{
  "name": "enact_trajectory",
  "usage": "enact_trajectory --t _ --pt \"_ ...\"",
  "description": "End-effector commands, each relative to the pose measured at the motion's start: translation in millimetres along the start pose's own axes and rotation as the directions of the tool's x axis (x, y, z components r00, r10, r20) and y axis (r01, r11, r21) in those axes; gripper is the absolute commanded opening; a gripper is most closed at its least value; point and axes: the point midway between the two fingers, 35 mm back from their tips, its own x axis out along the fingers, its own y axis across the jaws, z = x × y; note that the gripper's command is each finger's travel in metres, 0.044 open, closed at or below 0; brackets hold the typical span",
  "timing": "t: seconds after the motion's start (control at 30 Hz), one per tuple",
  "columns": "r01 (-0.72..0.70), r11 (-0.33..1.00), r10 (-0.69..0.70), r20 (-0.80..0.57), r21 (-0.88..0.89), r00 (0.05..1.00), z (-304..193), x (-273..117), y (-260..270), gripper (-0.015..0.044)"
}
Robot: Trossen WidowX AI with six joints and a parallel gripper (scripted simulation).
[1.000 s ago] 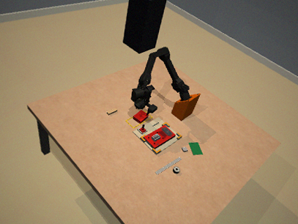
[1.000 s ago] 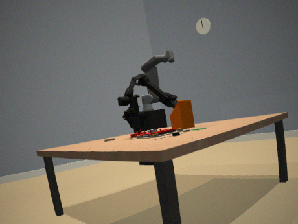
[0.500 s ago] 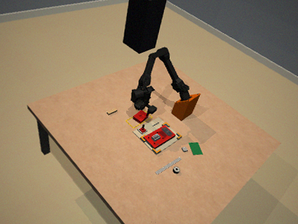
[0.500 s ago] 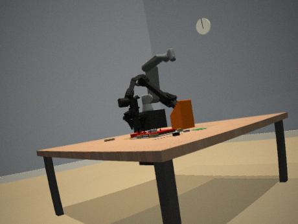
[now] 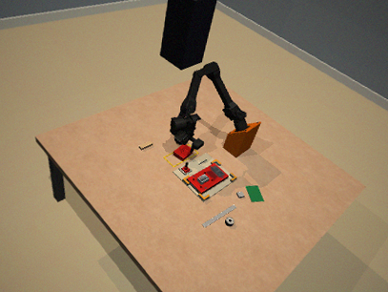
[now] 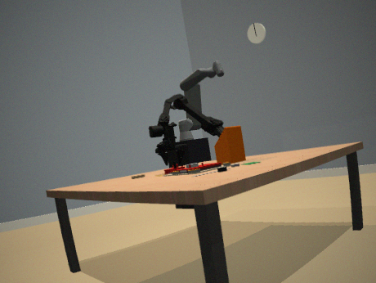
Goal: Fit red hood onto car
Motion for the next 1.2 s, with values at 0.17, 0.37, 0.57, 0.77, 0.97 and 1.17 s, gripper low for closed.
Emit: enact_trajectory --t 0.17,0.37,0.57,0.77,0.97,1.17 --pt "-0.006 1.0 0.005 -0.008 -0.01 1.0 -1.5 7.9 2.1 0.044" --pt "-0.005 1.0 0.005 -0.008 -0.01 1.0 -1.8 11.4 1.9 0.044" --pt "-0.004 1.0 0.004 -0.008 -0.01 1.0 -2.1 14.9 1.7 0.044" --pt "-0.004 1.0 0.004 -0.008 -0.01 1.0 -2.2 15.9 1.7 0.044" --pt "-0.004 1.0 0.004 -0.008 -0.01 1.0 -2.2 17.9 1.7 0.044" --pt "-0.004 1.0 0.004 -0.008 -0.01 1.0 -2.1 20.9 1.7 0.044"
